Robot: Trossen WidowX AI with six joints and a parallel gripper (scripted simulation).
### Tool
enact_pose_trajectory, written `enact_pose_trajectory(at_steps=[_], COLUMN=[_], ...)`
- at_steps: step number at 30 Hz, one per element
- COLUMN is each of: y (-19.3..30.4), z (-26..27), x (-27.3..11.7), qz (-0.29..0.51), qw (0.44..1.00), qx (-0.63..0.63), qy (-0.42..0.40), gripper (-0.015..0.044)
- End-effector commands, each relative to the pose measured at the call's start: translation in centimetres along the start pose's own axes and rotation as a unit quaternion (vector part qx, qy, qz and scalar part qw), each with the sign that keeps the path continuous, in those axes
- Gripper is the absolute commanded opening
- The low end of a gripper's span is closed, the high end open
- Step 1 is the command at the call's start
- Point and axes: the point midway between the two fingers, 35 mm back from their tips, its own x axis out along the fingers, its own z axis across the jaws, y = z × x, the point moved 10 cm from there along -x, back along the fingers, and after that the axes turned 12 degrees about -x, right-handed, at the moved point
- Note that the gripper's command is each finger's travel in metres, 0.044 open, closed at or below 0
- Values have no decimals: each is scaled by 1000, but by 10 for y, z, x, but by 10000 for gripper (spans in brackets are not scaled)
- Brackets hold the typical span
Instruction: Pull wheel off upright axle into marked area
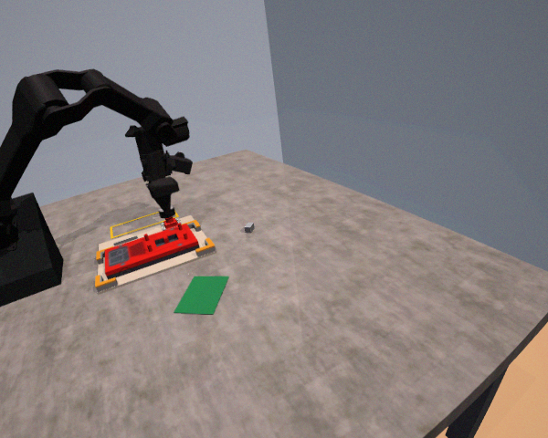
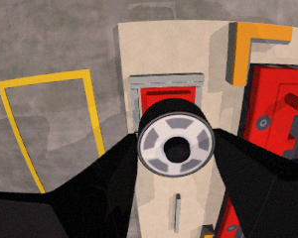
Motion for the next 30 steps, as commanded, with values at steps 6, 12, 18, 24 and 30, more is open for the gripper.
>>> enact_pose_trajectory(at_steps=[6, 12, 18, 24, 30], y=[-1, -1, -1, -1, 0], z=[0, 0, 0, 0, 0], x=[-6, -8, -10, -12, -14], qz=[-3, -4, -4, -4, -4], qw=[1000, 1000, 1000, 1000, 1000], qx=[2, 2, 2, 1, 1], qy=[-1, -1, -1, -1, -1], gripper=[0, 0, 0, 0, 0])
